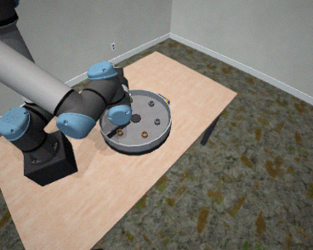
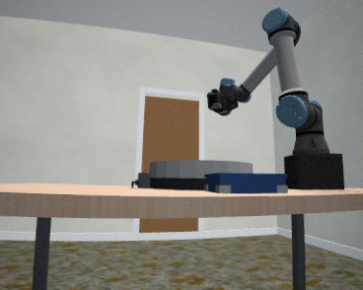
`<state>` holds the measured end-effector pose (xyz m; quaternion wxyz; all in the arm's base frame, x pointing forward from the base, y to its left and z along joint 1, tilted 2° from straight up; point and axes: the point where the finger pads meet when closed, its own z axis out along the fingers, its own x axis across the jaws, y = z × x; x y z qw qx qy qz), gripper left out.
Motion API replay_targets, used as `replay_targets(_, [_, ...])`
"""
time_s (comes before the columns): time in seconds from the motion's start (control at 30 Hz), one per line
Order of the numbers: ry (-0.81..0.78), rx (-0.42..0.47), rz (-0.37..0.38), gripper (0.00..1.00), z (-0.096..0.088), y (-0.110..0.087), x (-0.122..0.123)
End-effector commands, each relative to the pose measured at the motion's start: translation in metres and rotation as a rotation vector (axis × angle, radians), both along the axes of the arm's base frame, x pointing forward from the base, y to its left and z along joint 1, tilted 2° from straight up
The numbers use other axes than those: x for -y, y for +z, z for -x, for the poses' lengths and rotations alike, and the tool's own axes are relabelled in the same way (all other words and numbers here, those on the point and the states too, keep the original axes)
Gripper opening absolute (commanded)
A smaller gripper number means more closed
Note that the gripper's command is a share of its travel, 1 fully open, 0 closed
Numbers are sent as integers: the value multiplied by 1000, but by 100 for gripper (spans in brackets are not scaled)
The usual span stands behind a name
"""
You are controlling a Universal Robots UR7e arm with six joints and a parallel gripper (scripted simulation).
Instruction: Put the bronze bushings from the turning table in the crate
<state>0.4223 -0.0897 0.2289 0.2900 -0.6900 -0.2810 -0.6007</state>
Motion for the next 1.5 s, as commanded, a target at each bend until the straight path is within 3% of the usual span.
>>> replay_targets(0.0, [1, 0, 1, 100, -18, 15, -39])
replay_targets(0.4, [1, 0, 1, 100, -18, 15, -39])
replay_targets(0.57, [2, 1, 1, 100, -39, 32, -86])
replay_targets(0.97, [2, 1, 1, 100, -39, 32, -86])
replay_targets(1.13, [-11, -168, 167, 100, -39, 32, -85])
replay_targets(1.47, [-11, -168, 167, 100, -39, 32, -85])
